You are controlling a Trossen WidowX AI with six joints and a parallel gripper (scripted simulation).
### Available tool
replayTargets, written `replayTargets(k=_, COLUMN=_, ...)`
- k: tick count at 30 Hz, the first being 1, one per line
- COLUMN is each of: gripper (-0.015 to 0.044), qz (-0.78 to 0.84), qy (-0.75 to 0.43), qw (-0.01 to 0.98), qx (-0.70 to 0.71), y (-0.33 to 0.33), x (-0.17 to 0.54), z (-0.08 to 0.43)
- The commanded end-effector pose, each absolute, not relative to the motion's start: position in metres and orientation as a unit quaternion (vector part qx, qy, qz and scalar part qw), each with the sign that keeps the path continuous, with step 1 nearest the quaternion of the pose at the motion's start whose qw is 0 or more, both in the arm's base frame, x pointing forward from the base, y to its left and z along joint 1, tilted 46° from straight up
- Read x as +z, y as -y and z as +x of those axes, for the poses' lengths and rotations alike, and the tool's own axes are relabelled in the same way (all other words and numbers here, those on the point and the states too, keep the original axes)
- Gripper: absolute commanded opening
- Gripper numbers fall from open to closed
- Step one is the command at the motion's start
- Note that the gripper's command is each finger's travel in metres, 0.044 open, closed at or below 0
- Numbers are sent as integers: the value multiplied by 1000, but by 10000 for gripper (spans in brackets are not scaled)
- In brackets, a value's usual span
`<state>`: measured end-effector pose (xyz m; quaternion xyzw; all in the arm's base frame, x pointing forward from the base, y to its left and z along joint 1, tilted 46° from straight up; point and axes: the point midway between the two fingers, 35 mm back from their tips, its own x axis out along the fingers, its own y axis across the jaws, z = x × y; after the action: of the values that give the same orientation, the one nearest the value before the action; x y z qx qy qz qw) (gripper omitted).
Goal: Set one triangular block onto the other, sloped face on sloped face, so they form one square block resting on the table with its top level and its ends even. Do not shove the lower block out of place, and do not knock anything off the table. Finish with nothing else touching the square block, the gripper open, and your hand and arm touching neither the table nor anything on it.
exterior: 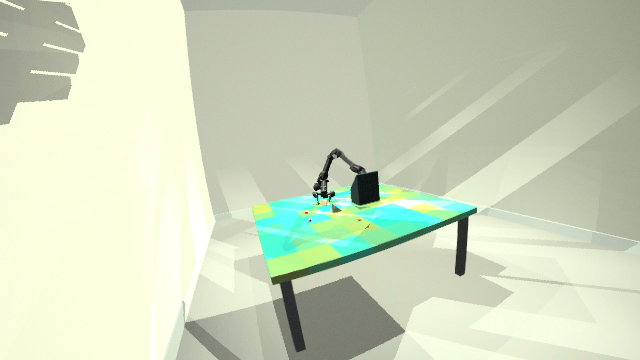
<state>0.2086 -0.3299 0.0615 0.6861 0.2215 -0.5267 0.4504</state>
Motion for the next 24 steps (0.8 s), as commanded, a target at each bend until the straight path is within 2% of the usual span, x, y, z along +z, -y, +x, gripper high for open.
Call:
replayTargets(k=1, gripper=440, qz=686, qy=-221, qw=448, qx=-529, y=330, x=60, z=208)
replayTargets(k=2, gripper=440, qz=686, qy=-221, qw=448, qx=-529, y=330, x=60, z=208)
replayTargets(k=10, gripper=230, qz=686, qy=-222, qw=450, qx=-527, y=330, x=61, z=209)
replayTargets(k=17, gripper=183, qz=686, qy=-222, qw=450, qx=-527, y=330, x=61, z=209)
replayTargets(k=24, gripper=0, qz=686, qy=-222, qw=450, qx=-527, y=323, x=70, z=211)
